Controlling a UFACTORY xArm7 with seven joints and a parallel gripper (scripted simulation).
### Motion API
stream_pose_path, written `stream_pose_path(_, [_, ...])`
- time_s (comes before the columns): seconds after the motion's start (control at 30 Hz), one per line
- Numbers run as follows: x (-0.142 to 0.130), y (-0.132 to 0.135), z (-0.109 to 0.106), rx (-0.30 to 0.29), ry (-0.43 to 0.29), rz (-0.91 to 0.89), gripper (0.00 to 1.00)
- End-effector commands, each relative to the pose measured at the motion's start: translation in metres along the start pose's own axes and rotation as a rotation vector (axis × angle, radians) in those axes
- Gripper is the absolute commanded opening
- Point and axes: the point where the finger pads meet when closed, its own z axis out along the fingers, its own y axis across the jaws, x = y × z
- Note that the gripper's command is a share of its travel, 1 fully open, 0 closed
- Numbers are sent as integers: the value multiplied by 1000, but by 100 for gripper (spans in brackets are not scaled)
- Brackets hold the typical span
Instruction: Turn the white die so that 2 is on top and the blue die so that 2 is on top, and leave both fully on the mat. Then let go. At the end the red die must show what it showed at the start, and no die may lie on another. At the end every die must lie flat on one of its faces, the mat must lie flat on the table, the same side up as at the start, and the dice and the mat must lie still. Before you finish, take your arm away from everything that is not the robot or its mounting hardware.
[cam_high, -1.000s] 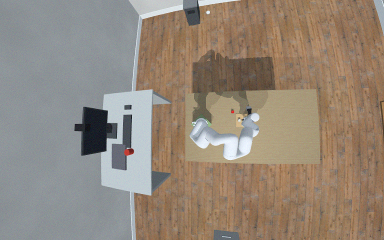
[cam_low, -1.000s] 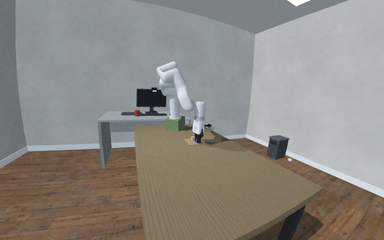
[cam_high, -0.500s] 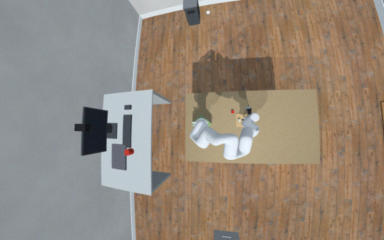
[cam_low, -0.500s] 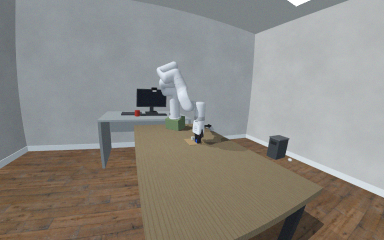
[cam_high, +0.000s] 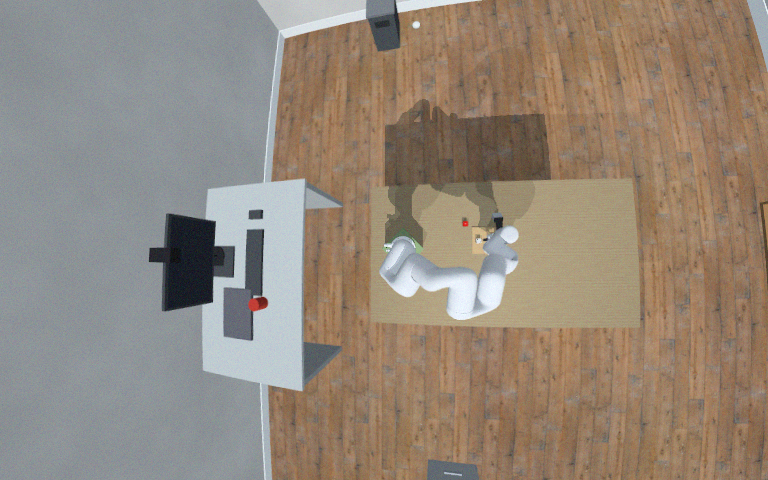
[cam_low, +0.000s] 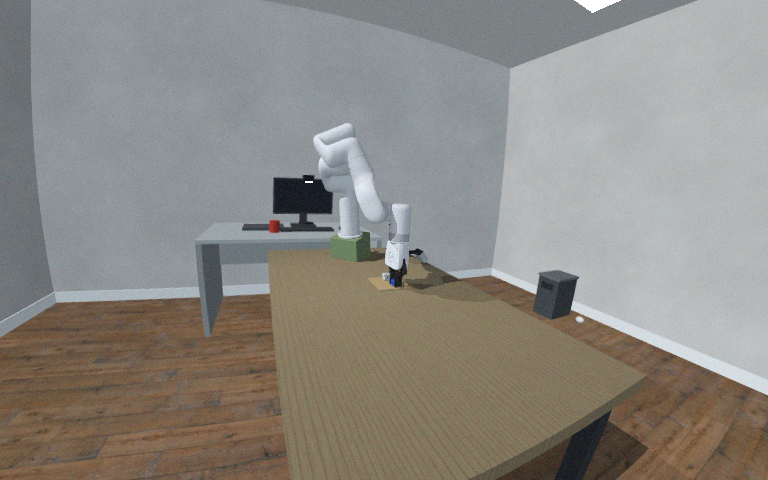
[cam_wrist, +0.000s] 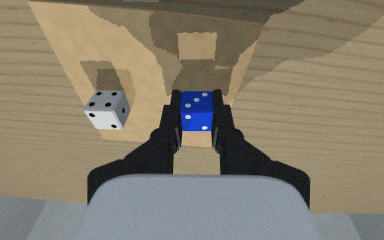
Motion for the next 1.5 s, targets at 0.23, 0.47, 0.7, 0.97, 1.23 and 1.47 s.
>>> stream_pose_path(0.23, [0, 1, -1, -4, 0, 0, 21])
stream_pose_path(0.47, [0, 1, -1, -4, 0, 0, 21])
stream_pose_path(0.7, [0, 1, -1, -4, 0, 0, 21])
stream_pose_path(0.97, [0, 1, -1, -4, 0, 0, 29])
stream_pose_path(1.23, [0, 1, -1, -4, 0, 0, 42])
stream_pose_path(1.47, [0, 1, -1, -4, 0, 0, 42])
